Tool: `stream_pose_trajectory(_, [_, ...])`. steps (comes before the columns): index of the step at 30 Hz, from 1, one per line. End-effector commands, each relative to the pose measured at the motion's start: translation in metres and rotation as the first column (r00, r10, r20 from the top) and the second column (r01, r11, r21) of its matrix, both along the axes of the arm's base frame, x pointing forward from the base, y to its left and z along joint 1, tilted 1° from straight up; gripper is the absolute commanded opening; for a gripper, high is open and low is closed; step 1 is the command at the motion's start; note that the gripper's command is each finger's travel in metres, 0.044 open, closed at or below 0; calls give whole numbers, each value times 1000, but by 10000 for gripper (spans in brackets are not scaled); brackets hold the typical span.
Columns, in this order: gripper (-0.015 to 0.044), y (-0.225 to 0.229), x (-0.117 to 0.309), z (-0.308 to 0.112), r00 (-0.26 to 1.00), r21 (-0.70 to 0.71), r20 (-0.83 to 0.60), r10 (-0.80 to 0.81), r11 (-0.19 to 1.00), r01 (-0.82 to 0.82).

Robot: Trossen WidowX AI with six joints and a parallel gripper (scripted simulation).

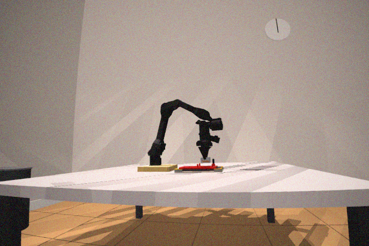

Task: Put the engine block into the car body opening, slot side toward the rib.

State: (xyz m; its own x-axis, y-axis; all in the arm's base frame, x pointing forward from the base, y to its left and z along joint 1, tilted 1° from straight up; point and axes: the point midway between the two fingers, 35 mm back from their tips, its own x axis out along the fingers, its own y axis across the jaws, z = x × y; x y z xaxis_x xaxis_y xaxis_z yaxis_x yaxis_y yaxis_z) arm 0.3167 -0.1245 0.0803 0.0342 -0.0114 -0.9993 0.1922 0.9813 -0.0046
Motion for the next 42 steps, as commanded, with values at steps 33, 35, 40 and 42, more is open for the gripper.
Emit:
stream_pose_trajectory(33, [158,-2,0,-1,1000,-4,3,-21,1000,21])
stream_pose_trajectory(35, [158,-2,0,-1,1000,-5,2,-11,1000,11])
stream_pose_trajectory(40, [158,-2,0,-2,1000,-6,2,19,1000,-19])
stream_pose_trajectory(42, [158,-2,0,-2,1000,-6,2,19,1000,-19])
